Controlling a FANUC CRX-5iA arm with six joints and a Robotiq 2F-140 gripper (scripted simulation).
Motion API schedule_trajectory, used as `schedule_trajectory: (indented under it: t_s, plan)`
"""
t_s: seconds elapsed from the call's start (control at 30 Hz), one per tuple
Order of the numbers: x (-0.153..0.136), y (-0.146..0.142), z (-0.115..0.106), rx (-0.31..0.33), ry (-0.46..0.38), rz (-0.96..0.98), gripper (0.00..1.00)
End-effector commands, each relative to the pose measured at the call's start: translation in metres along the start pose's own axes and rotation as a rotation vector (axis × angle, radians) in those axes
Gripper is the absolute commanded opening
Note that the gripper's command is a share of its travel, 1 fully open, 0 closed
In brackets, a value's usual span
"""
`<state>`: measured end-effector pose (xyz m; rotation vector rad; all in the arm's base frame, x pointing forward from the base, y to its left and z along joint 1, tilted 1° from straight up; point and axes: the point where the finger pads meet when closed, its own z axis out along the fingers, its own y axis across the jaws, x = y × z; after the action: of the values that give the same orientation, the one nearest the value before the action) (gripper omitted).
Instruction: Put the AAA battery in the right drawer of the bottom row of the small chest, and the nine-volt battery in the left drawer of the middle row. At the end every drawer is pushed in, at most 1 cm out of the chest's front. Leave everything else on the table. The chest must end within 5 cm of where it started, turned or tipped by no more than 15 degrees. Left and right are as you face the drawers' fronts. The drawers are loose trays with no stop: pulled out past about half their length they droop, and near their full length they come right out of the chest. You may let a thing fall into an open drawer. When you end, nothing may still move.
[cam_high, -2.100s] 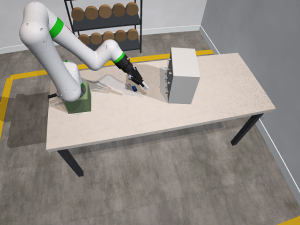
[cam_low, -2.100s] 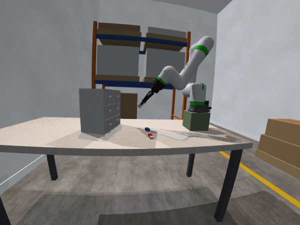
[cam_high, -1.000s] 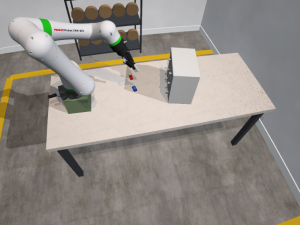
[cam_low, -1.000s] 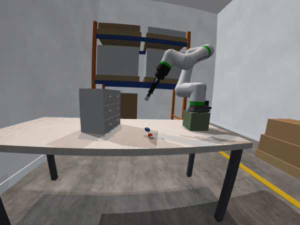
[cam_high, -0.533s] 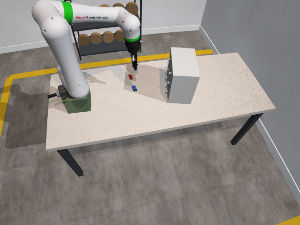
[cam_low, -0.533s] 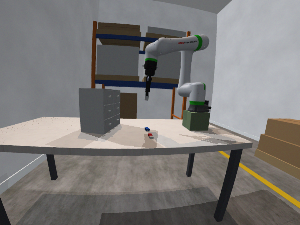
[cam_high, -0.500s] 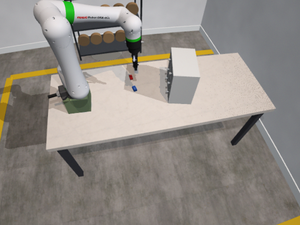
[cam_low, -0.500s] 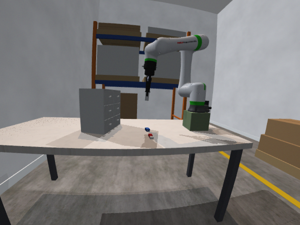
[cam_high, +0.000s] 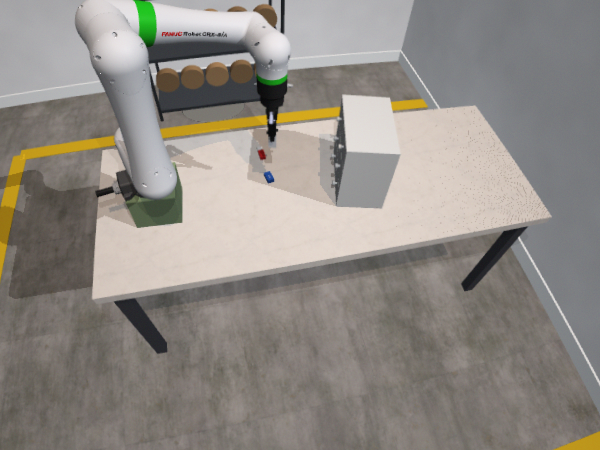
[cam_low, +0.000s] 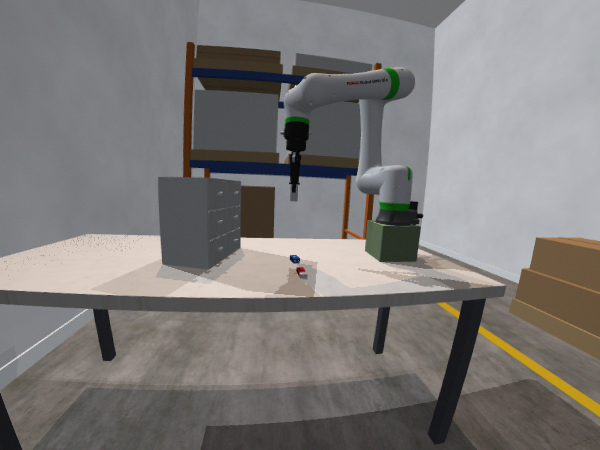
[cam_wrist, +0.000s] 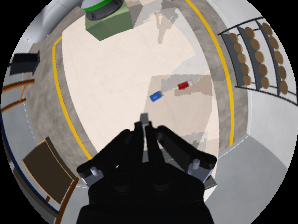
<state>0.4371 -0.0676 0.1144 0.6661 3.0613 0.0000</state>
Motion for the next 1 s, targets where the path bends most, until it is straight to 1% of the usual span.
schedule_trajectory:
  t_s: [0.0, 0.23, 0.27, 0.3, 0.33, 0.37, 0.4, 0.43, 0.47, 0.53, 0.57, 0.6, 0.97]
  plan:
    - [0.0, 0.0, 0.0, 0.0, 0.0, 0.0, 0.0]
    - [-0.001, 0.002, 0.0, 0.0, 0.0, 0.0, 0.0]
    - [-0.002, 0.01, -0.002, 0.0, 0.0, 0.0, 0.0]
    - [-0.006, 0.027, -0.004, 0.0, 0.0, -0.001, 0.0]
    - [-0.009, 0.053, -0.008, 0.0, 0.0, -0.002, 0.0]
    - [-0.009, 0.053, -0.008, 0.0, 0.0, -0.002, 0.0]
    - [-0.011, 0.082, -0.011, 0.0, 0.0, -0.002, 0.0]
    - [-0.011, 0.082, -0.011, 0.0, 0.0, -0.002, 0.0]
    - [-0.011, 0.109, -0.014, 0.0, 0.0, -0.003, 0.0]
    - [-0.011, 0.109, -0.014, 0.0, 0.0, -0.003, 0.0]
    - [-0.01, 0.129, -0.015, 0.0, 0.0, -0.004, 0.0]
    - [-0.009, 0.138, -0.016, 0.0, 0.0, -0.004, 0.0]
    - [-0.01, 0.14, -0.015, 0.0, -0.014, -0.004, 0.0]
